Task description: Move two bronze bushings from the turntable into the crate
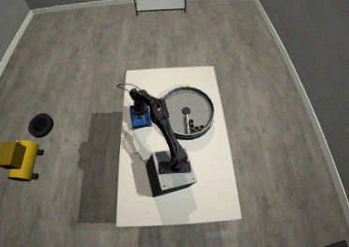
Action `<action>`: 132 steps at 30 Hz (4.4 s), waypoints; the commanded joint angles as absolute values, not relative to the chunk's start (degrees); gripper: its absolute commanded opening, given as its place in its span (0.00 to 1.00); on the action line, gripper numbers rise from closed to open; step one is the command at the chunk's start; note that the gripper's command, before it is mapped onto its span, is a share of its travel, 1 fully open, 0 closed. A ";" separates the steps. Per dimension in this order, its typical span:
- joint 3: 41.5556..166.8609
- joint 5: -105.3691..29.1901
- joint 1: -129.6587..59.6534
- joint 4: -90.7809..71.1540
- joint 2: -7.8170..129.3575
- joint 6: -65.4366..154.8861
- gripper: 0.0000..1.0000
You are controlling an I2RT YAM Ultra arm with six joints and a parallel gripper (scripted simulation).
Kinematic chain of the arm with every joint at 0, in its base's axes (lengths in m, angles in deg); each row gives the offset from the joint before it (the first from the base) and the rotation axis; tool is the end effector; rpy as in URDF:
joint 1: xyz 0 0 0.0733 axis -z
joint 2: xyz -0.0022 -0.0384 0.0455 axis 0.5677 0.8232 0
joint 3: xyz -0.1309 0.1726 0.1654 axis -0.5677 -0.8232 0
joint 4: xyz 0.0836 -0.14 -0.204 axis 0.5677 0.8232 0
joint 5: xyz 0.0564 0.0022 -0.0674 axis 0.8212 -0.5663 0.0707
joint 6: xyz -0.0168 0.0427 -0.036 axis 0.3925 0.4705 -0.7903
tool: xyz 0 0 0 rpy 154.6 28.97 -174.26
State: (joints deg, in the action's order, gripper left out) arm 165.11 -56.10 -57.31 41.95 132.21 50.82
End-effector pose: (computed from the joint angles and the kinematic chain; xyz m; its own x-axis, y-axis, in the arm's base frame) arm 0.4717 0.1841 -0.0404 -0.9507 -0.3047 0.0581 -0.3067 0.8954 -0.3226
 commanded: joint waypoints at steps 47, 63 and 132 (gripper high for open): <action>166.43 -56.38 -57.17 42.70 130.15 50.23 0.00; 166.51 -56.39 -57.07 42.84 130.07 50.22 0.00; 166.55 -56.30 -58.43 44.38 128.71 51.48 0.16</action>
State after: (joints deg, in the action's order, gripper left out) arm 165.09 -56.06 -57.13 43.13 131.80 50.78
